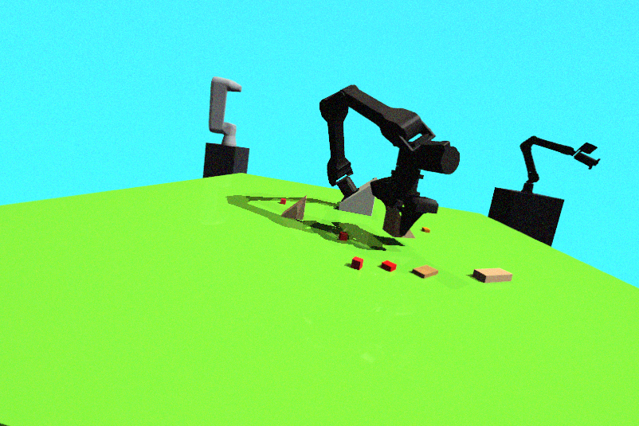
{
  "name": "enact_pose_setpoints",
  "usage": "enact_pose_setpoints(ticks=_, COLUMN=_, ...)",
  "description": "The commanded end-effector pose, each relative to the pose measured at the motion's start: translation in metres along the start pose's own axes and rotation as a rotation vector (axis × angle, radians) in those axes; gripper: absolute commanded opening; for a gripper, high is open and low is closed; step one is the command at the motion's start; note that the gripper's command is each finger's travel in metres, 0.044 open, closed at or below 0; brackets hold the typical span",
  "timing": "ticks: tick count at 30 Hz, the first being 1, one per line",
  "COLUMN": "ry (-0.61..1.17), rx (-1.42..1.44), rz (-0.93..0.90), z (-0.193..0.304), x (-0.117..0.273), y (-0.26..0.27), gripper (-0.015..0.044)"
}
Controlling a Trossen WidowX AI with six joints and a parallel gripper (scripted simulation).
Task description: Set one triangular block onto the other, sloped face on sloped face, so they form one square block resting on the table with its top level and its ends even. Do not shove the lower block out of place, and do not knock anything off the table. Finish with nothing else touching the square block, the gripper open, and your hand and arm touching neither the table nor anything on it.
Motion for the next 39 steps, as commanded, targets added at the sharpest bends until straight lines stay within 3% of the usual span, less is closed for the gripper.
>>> enact_pose_setpoints(ticks=1, ry=-0.002, rx=0.005, rz=0.000, z=0.000, x=-0.006, y=0.000, gripper=0.0000)
enact_pose_setpoints(ticks=14, ry=-0.003, rx=0.005, rz=0.000, z=0.000, x=-0.023, y=0.000, gripper=0.0000)
enact_pose_setpoints(ticks=31, ry=0.002, rx=0.000, rz=0.005, z=0.000, x=-0.021, y=-0.001, gripper=0.0440)
enact_pose_setpoints(ticks=39, ry=0.003, rx=0.000, rz=0.005, z=0.000, x=-0.011, y=0.000, gripper=0.0440)
Point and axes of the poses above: the point midway between the two fingers, 35 mm back from their tips, its own x axis back along the fingers, its own y axis across the jaws, z = x × y, the point moved 5 cm from there along x, back along the fingers, and after that the axes turned 5 degrees about x, right-handed, at the moved point
